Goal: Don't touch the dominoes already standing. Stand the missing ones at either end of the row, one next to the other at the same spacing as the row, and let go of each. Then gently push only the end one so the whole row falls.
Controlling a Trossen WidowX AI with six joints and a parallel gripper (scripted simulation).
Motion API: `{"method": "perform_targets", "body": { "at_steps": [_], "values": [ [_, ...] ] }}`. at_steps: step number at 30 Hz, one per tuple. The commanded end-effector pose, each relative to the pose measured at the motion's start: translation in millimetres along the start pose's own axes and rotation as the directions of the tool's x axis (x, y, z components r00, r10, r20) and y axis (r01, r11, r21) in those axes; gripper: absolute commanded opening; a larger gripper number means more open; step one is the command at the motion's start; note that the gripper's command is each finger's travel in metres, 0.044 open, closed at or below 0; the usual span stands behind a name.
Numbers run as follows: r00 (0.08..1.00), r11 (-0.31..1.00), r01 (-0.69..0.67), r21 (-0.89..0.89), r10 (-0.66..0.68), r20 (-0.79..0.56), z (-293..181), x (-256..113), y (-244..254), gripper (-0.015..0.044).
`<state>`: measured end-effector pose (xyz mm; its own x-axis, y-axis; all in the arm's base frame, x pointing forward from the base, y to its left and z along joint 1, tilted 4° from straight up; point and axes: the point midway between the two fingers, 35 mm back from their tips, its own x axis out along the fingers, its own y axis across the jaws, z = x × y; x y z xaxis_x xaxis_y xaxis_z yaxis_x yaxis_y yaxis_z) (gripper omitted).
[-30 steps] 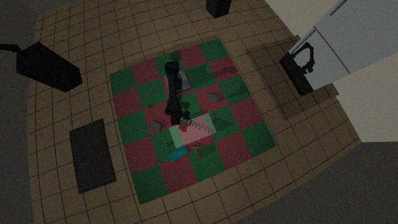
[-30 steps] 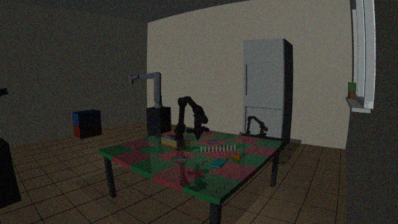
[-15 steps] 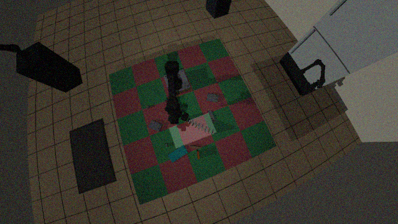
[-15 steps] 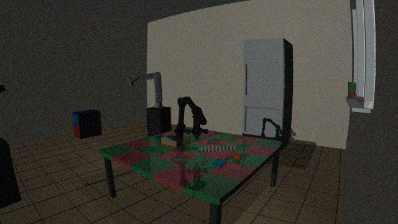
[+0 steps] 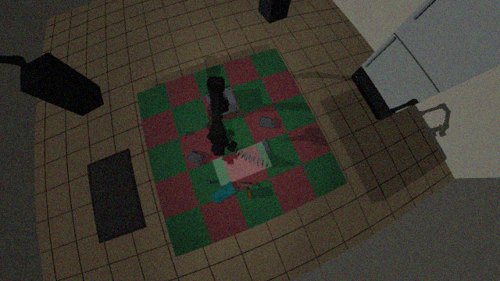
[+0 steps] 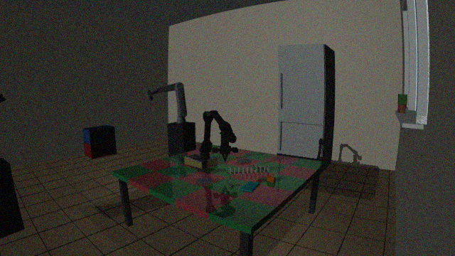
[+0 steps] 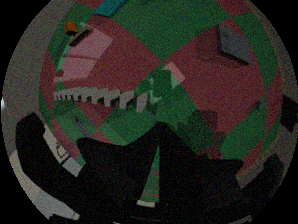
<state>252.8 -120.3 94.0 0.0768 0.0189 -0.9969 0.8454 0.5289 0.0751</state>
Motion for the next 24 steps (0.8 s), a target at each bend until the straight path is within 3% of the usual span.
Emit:
{"method": "perform_targets", "body": {
  "at_steps": [1,18,24],
  "values": [
    [1.000,1.000,-0.003,0.005,0.002,0.004,-0.2,-0.6,-0.1,0.0000],
    [1.000,1.000,-0.003,0.005,0.003,0.004,0.3,2.1,0.0,0.0000],
    [1.000,1.000,-0.003,0.005,0.002,0.003,3.2,77.3,-1.3,0.0000]
  ]
}}
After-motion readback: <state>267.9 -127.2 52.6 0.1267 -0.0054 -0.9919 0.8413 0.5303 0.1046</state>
